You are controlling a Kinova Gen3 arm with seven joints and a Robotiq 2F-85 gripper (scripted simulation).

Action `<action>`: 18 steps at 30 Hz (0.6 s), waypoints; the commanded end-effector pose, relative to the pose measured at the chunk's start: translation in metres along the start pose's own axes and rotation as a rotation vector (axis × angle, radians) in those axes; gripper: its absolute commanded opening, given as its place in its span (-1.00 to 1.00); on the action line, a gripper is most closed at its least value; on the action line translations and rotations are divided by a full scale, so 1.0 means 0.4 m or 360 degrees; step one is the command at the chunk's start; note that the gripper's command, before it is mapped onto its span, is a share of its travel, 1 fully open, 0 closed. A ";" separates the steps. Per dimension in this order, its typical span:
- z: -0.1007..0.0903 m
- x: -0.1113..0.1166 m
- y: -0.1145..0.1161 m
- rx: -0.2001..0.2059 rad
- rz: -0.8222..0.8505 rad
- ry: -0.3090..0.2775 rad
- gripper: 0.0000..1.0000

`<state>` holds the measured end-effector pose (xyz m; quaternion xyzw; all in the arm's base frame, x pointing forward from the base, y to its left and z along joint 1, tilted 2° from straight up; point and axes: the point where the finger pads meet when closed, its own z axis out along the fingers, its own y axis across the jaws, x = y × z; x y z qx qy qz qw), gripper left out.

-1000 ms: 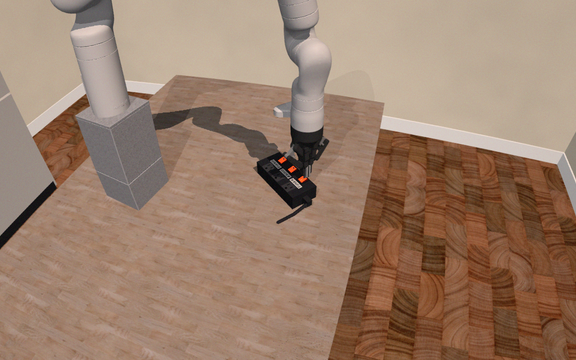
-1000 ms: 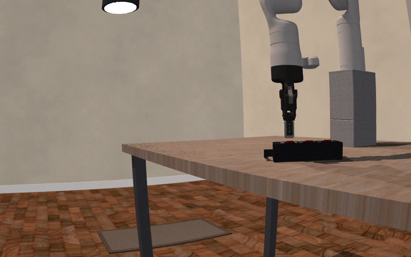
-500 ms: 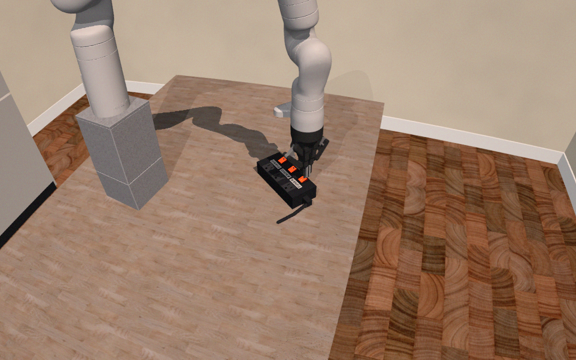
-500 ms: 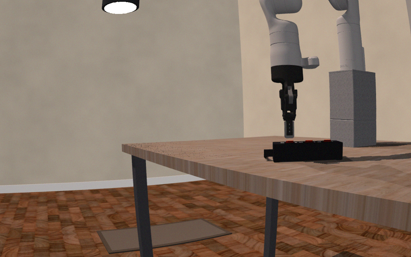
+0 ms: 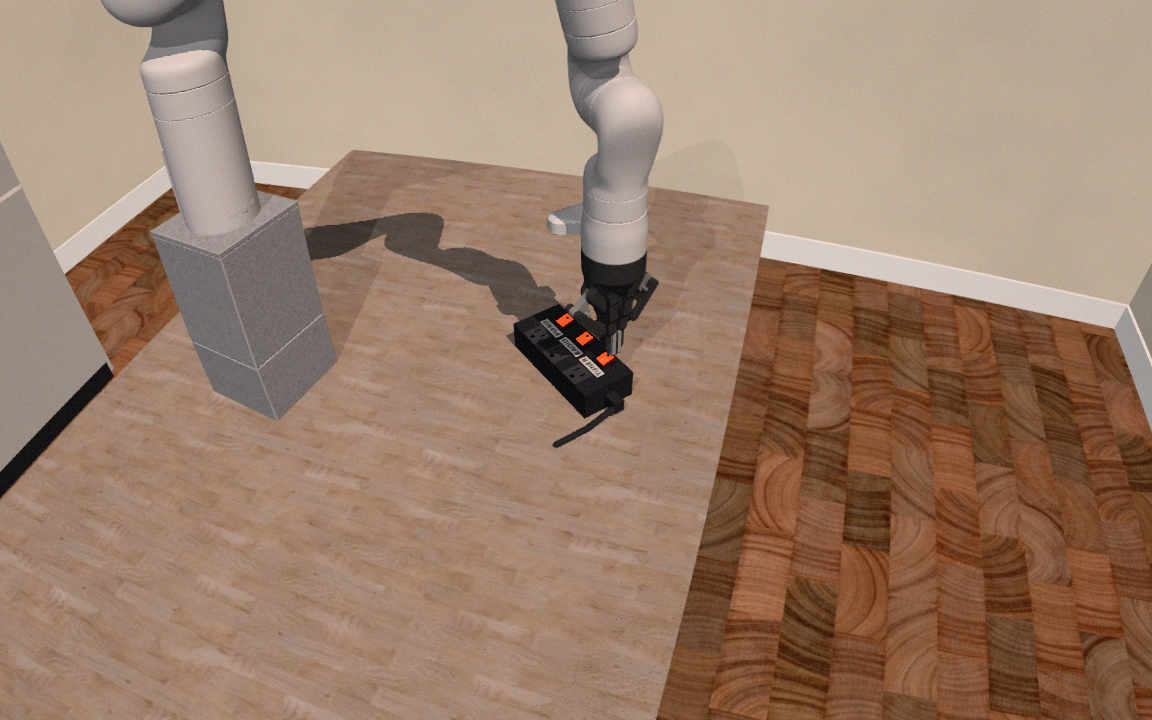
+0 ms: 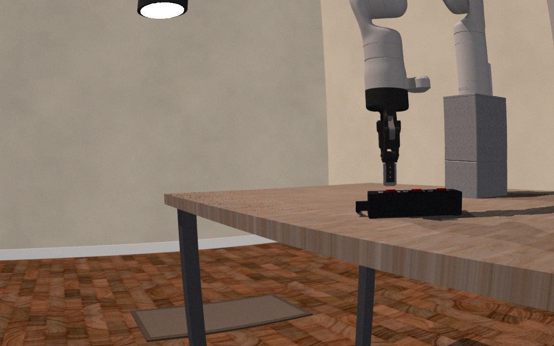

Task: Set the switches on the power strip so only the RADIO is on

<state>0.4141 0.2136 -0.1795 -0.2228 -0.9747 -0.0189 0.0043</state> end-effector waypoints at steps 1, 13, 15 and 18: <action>0.001 0.000 0.008 -0.0010 0.0018 -0.0003 -1.00; 0.000 0.005 0.002 -0.0006 0.0018 0.0000 -1.00; 0.000 0.005 0.002 -0.0006 0.0018 0.0000 -1.00; 0.000 0.005 0.002 -0.0006 0.0018 0.0000 -1.00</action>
